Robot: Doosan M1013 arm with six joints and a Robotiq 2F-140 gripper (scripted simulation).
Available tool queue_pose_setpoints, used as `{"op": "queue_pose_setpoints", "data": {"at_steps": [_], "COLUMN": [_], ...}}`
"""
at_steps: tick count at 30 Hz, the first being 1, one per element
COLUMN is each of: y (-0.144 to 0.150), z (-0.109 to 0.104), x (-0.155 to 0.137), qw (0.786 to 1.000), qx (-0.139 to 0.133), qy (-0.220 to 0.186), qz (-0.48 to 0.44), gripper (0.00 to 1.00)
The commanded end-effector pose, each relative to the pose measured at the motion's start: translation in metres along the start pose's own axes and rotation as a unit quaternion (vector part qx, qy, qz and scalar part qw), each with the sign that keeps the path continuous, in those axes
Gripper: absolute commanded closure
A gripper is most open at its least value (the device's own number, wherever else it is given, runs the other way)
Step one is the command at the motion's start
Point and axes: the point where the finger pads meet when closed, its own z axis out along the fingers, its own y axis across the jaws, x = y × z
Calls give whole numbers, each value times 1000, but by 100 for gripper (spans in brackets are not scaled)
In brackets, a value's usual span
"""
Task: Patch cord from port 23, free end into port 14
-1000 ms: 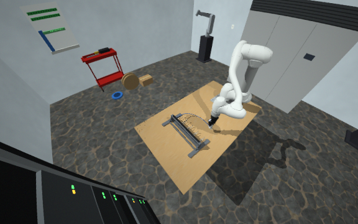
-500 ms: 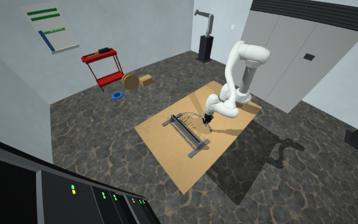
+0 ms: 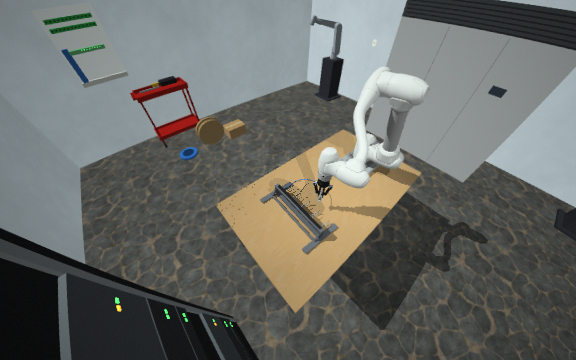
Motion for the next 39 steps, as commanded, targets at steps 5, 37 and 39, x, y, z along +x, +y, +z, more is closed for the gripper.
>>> {"op": "queue_pose_setpoints", "data": {"at_steps": [5, 37, 39], "y": [-30, -100, -101], "z": [-5, -18, -18], "x": [-2, -8, -8], "qw": [996, 960, 959], "qx": [-2, -3, -3], "qy": [3, 4, 4], "qz": [90, 281, 282], "gripper": [100, 100, 100]}}
